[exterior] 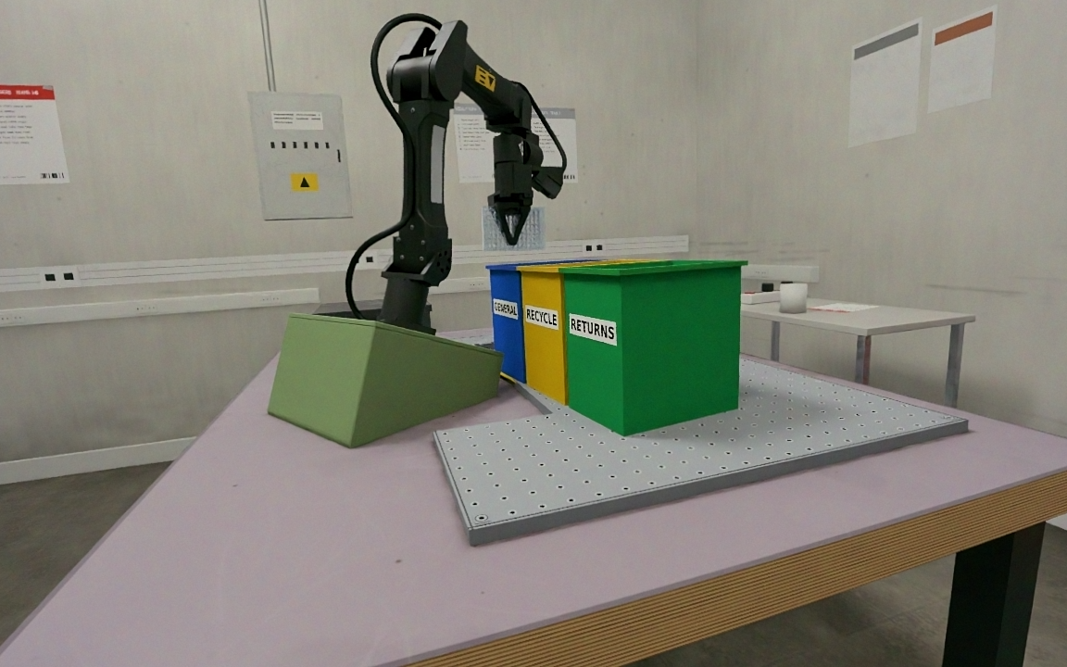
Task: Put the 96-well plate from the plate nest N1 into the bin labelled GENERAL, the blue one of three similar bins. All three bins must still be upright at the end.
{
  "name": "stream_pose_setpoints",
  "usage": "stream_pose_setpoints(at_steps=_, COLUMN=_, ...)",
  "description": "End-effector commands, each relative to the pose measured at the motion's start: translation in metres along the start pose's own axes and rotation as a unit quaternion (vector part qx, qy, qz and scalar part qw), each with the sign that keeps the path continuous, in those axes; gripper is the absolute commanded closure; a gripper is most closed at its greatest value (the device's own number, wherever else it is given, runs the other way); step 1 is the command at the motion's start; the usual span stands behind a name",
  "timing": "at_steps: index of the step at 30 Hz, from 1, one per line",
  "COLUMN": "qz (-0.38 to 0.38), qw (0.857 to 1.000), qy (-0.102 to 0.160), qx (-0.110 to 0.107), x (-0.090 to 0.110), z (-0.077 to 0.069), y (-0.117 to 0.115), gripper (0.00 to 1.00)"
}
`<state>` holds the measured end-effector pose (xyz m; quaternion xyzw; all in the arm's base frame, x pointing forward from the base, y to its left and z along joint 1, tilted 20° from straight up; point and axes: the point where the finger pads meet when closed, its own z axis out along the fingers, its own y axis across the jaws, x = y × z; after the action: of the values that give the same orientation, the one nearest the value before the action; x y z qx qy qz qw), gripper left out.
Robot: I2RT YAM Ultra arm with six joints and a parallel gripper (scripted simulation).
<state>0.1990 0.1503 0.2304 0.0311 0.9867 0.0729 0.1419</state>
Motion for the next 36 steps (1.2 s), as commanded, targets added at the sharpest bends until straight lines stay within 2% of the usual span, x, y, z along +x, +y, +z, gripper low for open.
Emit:
stream_pose_setpoints(at_steps=1, qz=0.001, qw=0.999, qy=-0.029, qx=-0.022, x=-0.005, z=-0.021, y=0.003, gripper=1.00)
stream_pose_setpoints(at_steps=13, qz=0.001, qw=0.999, qy=-0.029, qx=-0.022, x=-0.005, z=-0.021, y=0.003, gripper=1.00)
stream_pose_setpoints(at_steps=16, qz=-0.048, qw=0.998, qy=-0.022, qx=-0.019, x=-0.005, z=-0.019, y=-0.009, gripper=1.00)
stream_pose_setpoints(at_steps=23, qz=-0.048, qw=0.999, qy=-0.014, qx=-0.013, x=0.000, z=-0.009, y=-0.034, gripper=1.00)
stream_pose_setpoints(at_steps=31, qz=-0.048, qw=0.998, qy=-0.020, qx=-0.016, x=-0.002, z=-0.011, y=-0.053, gripper=1.00)
stream_pose_setpoints(at_steps=36, qz=-0.048, qw=0.999, qy=-0.009, qx=-0.011, x=0.002, z=-0.008, y=-0.071, gripper=1.00)
